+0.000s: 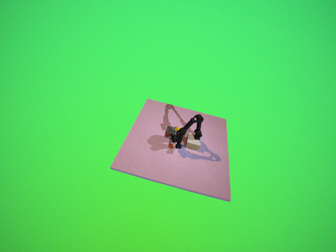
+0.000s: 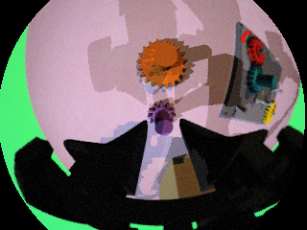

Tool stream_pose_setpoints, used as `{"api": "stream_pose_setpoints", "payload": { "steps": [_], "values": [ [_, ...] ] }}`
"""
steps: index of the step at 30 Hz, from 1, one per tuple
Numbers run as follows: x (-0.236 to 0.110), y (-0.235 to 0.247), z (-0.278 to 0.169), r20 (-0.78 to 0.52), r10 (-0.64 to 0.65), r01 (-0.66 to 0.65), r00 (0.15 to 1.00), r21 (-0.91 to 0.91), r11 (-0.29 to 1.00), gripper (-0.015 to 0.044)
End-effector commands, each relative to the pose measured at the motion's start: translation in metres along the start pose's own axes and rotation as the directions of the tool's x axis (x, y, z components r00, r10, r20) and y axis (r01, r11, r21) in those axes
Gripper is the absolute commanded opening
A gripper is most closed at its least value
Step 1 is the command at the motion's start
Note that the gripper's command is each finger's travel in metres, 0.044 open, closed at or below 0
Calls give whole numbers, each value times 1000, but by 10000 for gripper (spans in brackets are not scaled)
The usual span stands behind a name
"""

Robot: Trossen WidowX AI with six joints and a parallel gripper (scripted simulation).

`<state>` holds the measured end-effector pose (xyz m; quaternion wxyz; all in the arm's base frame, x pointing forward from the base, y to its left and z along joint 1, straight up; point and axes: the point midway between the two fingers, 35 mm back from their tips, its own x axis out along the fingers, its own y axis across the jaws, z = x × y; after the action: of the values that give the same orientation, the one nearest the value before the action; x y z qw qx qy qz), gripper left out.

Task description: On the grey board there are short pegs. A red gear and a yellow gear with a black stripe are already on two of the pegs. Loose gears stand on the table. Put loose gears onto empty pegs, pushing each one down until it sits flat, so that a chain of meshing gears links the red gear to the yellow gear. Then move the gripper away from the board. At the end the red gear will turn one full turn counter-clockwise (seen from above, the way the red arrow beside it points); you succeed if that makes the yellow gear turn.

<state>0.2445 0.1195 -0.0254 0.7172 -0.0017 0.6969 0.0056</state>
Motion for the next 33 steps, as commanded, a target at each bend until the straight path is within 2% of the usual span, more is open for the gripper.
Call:
{"api": "stream_pose_setpoints", "payload": {
  "steps": [1,2,9,10,33],
  "values": [
    [0,0,0,-1,3,-3,1000,7,1000,99],
    [0,0,0,-1,3,-3,1000,7,1000,72],
    [0,0,0,-1,3,-3,1000,7,1000,26],
    [0,0,0,-1,3,-3,1000,7,1000,0],
    [-60,4,10,0,4,-4,1000,0,1000,0]
  ]
}}
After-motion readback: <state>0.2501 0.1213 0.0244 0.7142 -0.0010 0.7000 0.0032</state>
